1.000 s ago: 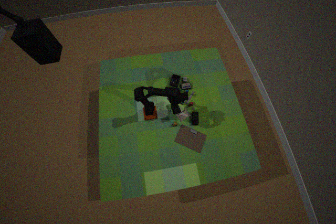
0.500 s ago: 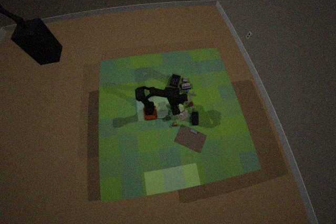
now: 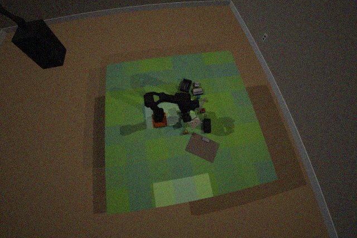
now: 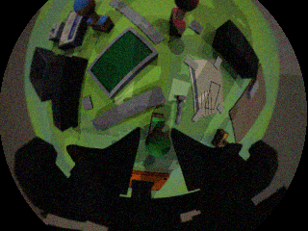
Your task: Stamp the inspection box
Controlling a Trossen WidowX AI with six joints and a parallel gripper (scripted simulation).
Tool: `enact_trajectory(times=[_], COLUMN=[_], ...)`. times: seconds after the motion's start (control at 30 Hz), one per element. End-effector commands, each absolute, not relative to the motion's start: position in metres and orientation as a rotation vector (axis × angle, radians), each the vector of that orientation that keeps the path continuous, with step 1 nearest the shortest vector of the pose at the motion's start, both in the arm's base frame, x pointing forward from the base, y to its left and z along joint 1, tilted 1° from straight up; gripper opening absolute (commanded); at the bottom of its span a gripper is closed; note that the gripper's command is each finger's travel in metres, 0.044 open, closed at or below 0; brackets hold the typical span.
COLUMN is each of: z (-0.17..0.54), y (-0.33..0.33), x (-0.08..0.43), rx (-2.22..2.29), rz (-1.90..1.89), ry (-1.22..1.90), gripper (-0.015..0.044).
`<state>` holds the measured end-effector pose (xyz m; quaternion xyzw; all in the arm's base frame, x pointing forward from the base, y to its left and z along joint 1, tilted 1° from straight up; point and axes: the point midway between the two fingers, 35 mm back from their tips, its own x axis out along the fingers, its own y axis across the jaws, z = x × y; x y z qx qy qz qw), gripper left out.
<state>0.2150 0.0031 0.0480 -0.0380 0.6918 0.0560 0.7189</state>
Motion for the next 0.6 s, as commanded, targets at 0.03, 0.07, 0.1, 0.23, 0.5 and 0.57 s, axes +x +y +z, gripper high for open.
enact_trajectory(times=[0.03, 0.07, 0.1, 0.23, 0.5, 0.57], z=[0.056, 0.066, 0.079, 0.133, 0.165, 0.165], y=[0.003, 0.003, 0.003, 0.004, 0.004, 0.004], x=[0.217, 0.219, 0.220, 0.219, 0.213, 0.213], rx=[-0.084, -0.083, -0.082, -0.079, -0.077, -0.077], rz=[0.124, 0.124, 0.124, 0.125, 0.125, 0.125], ry=[1.530, 1.530, 1.531, 1.534, 1.537, 1.537], gripper=[0.0262, 0.0262, 0.0262, 0.0262, 0.0262, 0.0262])
